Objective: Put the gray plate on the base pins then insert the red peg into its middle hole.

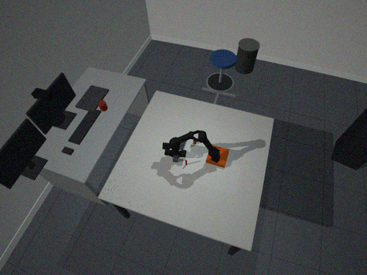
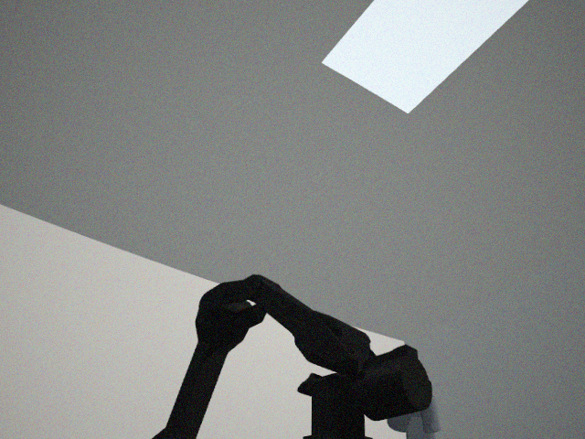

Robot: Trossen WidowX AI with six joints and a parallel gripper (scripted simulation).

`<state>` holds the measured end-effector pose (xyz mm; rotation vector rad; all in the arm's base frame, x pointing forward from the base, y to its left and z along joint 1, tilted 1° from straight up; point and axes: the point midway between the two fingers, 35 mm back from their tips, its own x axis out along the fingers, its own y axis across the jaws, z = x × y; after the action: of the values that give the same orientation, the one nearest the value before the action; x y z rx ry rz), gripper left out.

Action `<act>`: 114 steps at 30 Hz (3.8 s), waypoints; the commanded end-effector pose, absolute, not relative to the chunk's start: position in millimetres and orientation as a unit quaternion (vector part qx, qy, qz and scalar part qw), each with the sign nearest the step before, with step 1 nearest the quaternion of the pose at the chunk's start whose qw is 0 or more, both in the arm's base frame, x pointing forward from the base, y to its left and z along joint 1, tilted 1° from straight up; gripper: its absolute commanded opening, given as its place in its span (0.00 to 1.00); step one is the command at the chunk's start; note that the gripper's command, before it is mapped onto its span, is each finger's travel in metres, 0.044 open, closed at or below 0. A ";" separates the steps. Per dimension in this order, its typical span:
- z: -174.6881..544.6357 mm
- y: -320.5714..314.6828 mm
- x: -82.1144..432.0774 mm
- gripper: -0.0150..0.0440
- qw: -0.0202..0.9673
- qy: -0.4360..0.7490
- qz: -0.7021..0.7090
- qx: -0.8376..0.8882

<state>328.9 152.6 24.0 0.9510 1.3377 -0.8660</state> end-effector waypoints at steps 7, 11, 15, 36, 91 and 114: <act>23.4 152.5 329.1 0.35 0.599 0.576 -0.375 0.410; 33.5 153.2 331.1 0.25 0.599 0.576 -0.375 0.410; 45.8 154.0 333.1 0.25 0.599 0.576 -0.375 0.411; 112.2 153.7 335.1 0.25 0.600 0.576 -0.375 0.411; 100.9 47.9 359.4 0.25 0.579 0.551 -0.409 0.441; 76.9 2.6 359.8 0.25 0.569 0.540 -0.423 0.453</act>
<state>359.9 3.9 78.3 1.0634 1.2661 -0.9944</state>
